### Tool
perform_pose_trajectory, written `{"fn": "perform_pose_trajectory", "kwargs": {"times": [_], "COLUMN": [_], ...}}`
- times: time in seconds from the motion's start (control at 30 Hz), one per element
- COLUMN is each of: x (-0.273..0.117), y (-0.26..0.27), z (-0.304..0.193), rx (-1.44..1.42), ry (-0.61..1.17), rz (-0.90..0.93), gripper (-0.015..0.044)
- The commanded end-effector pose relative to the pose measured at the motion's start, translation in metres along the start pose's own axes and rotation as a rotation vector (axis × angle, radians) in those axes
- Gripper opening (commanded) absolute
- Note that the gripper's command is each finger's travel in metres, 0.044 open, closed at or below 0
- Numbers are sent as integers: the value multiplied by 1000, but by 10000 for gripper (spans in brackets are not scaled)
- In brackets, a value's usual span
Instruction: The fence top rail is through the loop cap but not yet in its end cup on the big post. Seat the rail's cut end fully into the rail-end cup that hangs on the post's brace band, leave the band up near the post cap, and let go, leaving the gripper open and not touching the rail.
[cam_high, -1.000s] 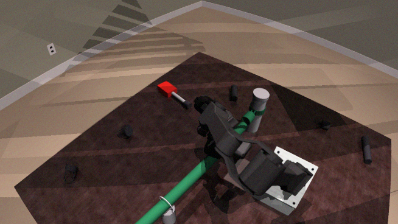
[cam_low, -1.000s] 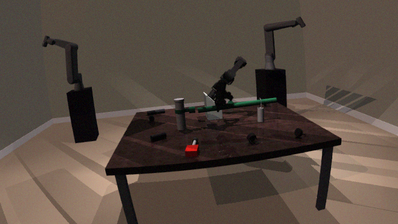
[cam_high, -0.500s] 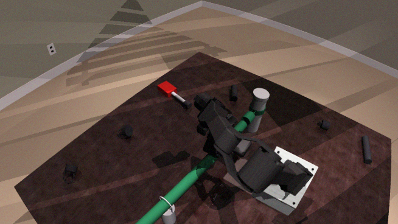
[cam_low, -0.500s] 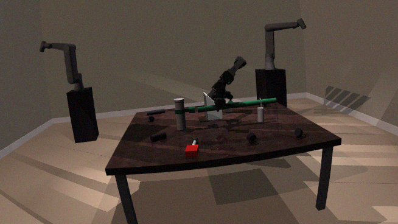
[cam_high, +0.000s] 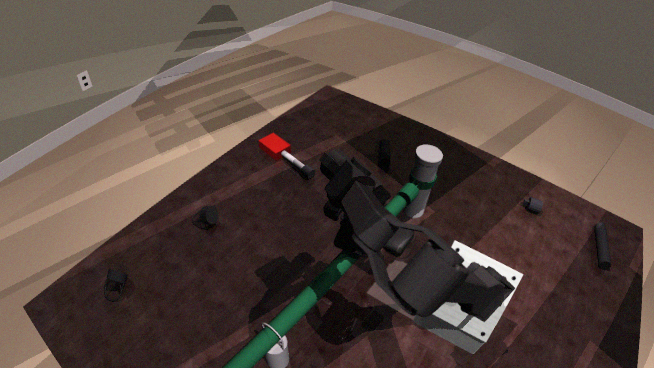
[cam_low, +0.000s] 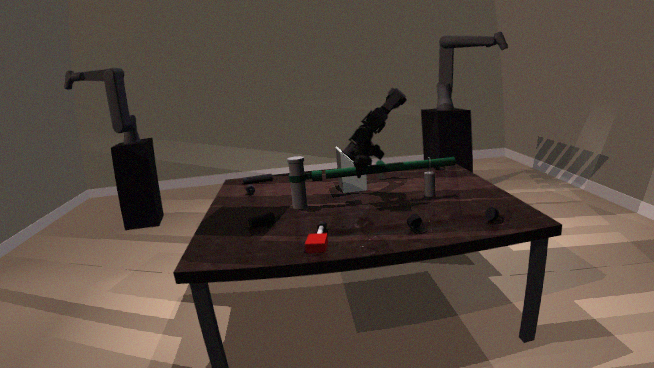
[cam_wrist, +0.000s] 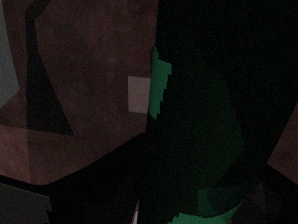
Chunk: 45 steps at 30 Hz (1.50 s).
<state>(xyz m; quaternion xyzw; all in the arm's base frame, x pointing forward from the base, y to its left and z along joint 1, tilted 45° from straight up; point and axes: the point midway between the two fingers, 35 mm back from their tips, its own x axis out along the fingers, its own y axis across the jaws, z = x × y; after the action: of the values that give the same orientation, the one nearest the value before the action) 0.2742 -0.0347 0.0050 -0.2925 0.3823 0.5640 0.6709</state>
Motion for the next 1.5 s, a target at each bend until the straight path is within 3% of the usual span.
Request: {"fn": "perform_pose_trajectory", "kwargs": {"times": [0.0,1.47], "x": [-2,7], "y": [0,2], "z": [-3,-20], "rx": [5,4], "ry": [9,0], "rz": [-8,-6], "gripper": [0,0]}}
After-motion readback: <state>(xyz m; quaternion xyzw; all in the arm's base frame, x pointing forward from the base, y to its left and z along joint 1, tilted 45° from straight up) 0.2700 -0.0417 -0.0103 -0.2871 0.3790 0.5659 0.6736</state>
